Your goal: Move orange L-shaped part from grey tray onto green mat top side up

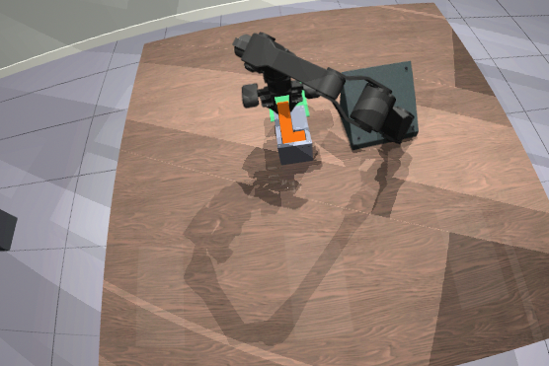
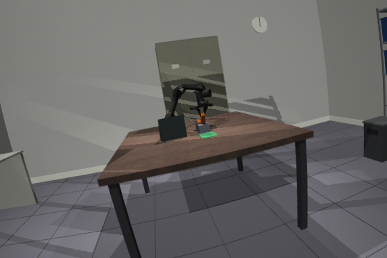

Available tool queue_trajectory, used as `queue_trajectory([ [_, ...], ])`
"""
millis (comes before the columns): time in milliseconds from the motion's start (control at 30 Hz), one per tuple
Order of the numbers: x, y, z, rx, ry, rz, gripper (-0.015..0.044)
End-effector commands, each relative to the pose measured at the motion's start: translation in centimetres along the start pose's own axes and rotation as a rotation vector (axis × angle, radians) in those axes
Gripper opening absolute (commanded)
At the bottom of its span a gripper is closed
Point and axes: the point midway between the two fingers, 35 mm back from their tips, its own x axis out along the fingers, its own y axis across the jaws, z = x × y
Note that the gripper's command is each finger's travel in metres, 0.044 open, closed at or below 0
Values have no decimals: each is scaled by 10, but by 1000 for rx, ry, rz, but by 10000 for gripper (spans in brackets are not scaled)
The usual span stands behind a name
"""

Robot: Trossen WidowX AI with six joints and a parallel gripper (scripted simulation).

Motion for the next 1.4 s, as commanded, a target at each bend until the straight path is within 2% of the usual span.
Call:
queue_trajectory([
  [0,-7,1,0,-5,-1,2,0],
  [767,-32,0,1,-4,-1,2,0],
  [1367,-30,-7,77,-5,-7,3,0],
])
